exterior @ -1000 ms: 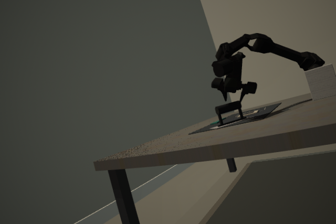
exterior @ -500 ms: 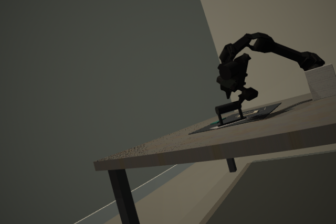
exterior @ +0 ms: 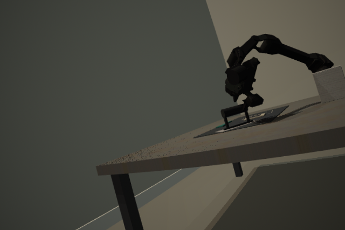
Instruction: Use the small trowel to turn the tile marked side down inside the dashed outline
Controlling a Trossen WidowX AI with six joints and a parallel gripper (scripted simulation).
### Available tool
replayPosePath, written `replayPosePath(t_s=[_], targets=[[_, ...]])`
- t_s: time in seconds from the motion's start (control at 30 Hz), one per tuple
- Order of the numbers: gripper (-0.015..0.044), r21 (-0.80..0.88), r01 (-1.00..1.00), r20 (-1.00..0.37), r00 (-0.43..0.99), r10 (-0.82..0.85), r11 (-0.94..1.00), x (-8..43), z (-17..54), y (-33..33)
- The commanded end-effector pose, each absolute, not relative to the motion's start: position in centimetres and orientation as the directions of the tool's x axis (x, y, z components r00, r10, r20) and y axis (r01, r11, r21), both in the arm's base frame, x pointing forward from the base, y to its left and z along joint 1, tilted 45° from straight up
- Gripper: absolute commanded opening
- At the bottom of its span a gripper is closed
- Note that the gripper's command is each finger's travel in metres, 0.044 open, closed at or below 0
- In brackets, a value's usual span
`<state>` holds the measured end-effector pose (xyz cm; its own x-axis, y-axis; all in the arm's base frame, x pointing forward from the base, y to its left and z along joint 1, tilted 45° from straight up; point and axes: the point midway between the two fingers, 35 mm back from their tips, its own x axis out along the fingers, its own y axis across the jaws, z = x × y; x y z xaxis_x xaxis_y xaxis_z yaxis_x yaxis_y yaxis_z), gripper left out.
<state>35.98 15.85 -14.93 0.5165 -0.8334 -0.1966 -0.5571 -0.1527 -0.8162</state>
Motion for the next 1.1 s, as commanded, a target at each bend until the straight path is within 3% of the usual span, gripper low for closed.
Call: replayPosePath(t_s=[0.0,1.03,1.07], targets=[[0.0300,-0.817,-0.555,-0.190,0.520,-0.833,-0.159,36.3,-15.1,15.3],[0.0300,-0.847,-0.493,-0.120,0.542,-0.832,-0.199,38.8,-15.9,11.3],[0.0274,-0.847,-0.493,-0.120,0.542,-0.832,-0.199,38.8,-15.9,11.3]])
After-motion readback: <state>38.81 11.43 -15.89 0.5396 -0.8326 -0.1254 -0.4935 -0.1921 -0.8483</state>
